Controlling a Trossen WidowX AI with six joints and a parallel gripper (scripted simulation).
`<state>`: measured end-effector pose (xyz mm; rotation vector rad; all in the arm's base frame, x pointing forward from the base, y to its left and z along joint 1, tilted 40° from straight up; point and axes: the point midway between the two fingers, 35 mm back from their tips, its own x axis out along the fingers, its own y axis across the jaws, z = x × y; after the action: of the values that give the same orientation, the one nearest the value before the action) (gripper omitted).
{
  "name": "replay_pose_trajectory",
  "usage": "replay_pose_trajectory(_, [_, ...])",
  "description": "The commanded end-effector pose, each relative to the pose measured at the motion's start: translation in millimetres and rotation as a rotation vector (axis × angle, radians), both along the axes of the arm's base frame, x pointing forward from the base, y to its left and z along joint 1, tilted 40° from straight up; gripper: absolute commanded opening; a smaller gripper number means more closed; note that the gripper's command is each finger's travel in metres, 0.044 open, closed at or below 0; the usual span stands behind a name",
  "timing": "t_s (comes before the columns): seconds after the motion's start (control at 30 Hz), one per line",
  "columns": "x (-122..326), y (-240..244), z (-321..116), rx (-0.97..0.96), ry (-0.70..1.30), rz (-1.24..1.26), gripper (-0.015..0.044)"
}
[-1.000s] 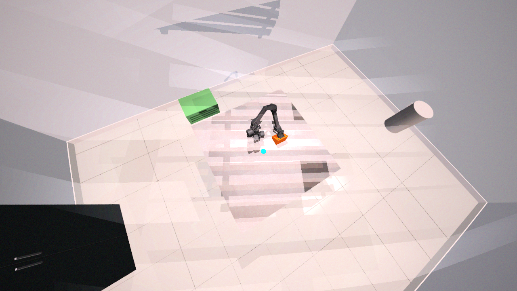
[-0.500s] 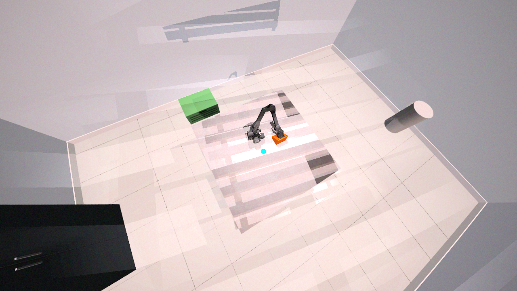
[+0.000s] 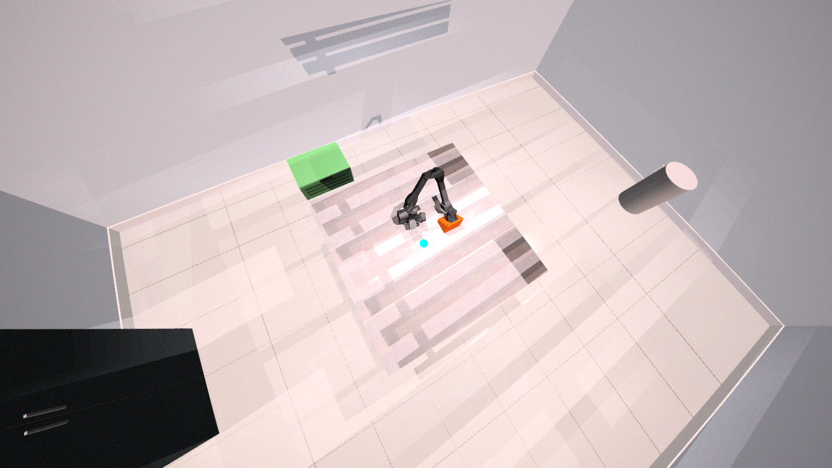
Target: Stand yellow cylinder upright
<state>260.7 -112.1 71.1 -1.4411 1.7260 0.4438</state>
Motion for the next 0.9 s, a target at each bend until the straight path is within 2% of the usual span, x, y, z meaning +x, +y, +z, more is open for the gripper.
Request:
replay_pose_trajectory(0.0, [2.3,6.5,9.8,0.000,-0.011,-0.003,0.0105])
replay_pose_trajectory(0.87, [-2.8,53.6,64.6,-0.003,-0.010,-0.003,0.0105])
